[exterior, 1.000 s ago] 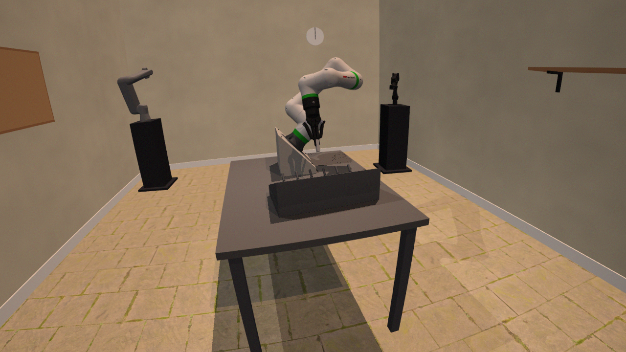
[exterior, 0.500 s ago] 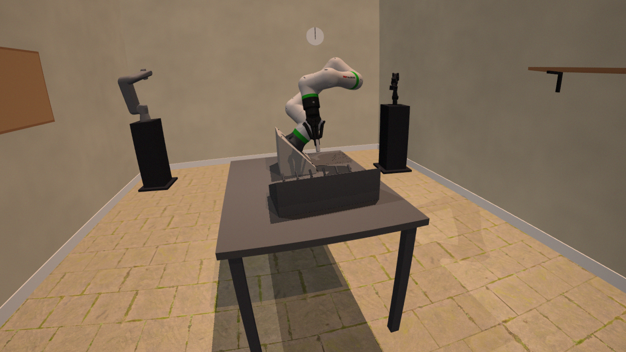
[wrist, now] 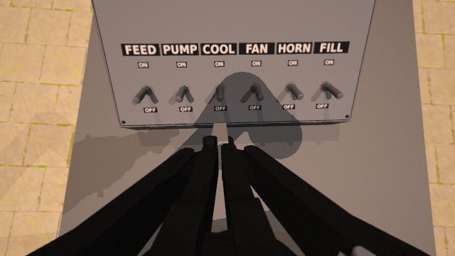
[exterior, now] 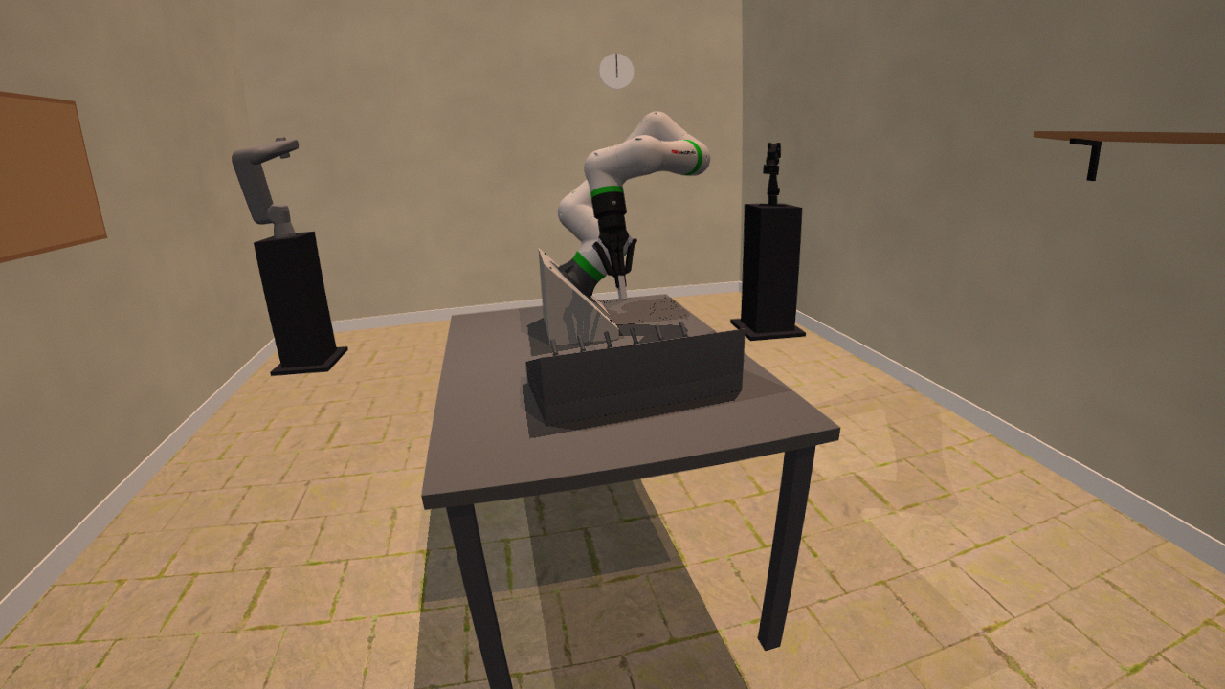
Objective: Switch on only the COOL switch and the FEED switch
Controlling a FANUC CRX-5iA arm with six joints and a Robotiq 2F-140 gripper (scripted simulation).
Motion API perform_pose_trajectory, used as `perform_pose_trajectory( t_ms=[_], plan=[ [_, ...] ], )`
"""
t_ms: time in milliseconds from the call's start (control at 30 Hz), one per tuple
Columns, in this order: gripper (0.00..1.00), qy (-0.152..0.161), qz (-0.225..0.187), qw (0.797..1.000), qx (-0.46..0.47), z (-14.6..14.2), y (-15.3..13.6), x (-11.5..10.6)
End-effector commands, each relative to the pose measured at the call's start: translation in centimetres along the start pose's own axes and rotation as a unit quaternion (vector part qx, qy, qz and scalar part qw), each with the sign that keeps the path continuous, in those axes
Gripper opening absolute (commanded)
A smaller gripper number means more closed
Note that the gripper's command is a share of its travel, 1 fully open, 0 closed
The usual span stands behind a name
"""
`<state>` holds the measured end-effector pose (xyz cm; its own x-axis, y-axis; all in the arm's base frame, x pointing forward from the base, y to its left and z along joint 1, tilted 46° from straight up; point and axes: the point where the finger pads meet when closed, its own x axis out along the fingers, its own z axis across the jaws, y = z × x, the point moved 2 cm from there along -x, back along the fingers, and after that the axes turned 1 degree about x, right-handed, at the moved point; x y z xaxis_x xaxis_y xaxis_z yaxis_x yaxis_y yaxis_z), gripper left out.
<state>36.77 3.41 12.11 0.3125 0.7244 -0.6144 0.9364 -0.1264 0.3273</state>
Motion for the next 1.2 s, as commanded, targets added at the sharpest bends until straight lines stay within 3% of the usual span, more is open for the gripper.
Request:
perform_pose_trajectory(
  t_ms=[0,1167],
  plan=[
    [0.00,0.000,0.000,1.000,0.000,0.0,0.0,0.4],
    [0.00,0.000,0.000,1.000,0.000,0.0,0.0,8.8]
  ],
)
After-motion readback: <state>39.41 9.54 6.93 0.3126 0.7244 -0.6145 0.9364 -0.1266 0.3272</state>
